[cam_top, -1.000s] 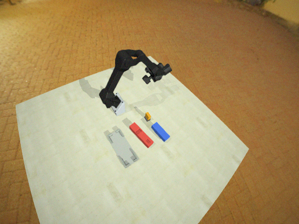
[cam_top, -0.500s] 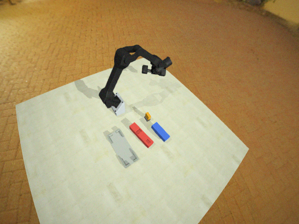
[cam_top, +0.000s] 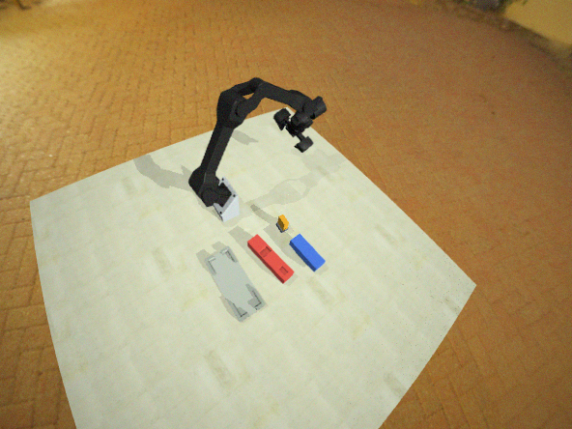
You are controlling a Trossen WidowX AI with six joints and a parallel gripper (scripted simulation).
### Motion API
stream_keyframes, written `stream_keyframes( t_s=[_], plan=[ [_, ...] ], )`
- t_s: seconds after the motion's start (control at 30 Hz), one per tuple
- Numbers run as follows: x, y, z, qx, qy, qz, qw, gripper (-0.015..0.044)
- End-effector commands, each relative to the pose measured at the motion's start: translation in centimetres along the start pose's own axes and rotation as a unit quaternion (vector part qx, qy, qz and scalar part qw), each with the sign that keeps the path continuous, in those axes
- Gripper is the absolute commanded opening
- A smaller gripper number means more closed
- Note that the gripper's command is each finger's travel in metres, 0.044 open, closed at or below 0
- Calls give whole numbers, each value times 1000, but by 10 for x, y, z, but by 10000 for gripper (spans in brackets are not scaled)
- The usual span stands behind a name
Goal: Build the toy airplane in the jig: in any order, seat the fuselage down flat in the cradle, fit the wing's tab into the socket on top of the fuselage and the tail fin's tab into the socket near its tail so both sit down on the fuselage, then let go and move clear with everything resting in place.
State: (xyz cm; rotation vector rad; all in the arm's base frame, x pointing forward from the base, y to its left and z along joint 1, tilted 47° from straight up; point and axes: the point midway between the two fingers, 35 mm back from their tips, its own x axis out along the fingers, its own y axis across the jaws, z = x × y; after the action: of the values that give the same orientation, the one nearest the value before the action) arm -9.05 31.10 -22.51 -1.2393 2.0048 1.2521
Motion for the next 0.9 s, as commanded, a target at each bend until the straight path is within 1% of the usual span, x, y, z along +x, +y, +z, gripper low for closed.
stream_keyframes(
  t_s=[0.0,0.2,0.47,0.5,0.87],
  plan=[
    [-5,7,-8,400,28,-143,905,440],
    [-12,14,-12,532,5,-196,824,440],
    [-21,21,-18,683,-48,-244,687,440],
    [-22,22,-18,692,-53,-246,677,440],
    [-22,22,-18,694,-54,-247,674,440]
  ],
)
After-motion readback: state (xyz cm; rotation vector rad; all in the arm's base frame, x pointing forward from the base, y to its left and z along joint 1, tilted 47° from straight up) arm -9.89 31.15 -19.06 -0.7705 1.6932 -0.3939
